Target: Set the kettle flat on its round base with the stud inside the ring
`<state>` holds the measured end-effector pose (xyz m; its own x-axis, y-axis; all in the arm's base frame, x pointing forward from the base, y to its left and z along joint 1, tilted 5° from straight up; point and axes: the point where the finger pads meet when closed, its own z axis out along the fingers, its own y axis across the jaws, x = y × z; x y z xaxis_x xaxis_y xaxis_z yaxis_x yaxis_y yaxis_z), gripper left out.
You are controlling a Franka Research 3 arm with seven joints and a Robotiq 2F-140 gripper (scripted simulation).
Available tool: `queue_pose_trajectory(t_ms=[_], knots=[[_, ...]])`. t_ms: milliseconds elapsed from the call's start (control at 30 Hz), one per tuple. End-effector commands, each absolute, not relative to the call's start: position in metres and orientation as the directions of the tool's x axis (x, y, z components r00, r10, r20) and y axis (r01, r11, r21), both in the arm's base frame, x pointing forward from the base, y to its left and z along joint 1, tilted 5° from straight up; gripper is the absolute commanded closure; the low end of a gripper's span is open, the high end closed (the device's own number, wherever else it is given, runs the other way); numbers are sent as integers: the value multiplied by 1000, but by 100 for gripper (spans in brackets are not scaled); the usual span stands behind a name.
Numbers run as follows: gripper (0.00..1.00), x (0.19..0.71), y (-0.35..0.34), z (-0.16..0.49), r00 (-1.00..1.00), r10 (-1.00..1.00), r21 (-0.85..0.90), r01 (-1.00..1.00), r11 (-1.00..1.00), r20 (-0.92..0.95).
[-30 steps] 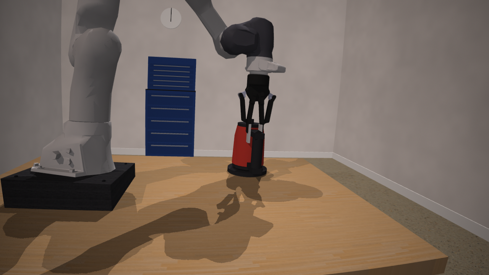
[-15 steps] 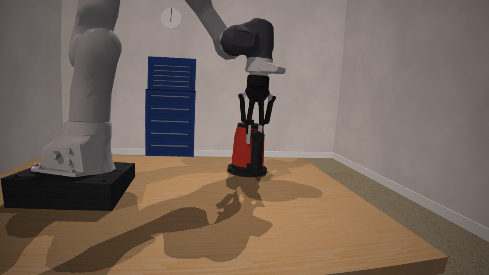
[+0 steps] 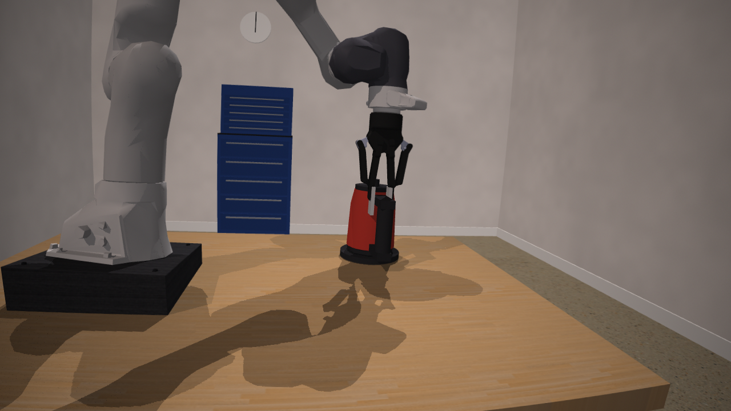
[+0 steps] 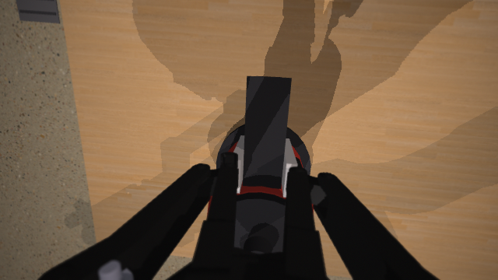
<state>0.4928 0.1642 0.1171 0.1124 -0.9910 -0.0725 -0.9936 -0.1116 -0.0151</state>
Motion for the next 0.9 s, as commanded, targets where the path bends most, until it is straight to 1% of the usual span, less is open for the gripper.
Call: queue_pose_trajectory(t_ms=[0,567,600,867], knots=[[100,496,168,120,118,-990,-26,-993,-116,-79],[100,496,168,118,118,-990,-26,-993,-116,-79],[53,496,168,118,118,-990,-26,-993,-116,-79],[53,496,168,118,118,-990,-26,-993,-116,-79]])
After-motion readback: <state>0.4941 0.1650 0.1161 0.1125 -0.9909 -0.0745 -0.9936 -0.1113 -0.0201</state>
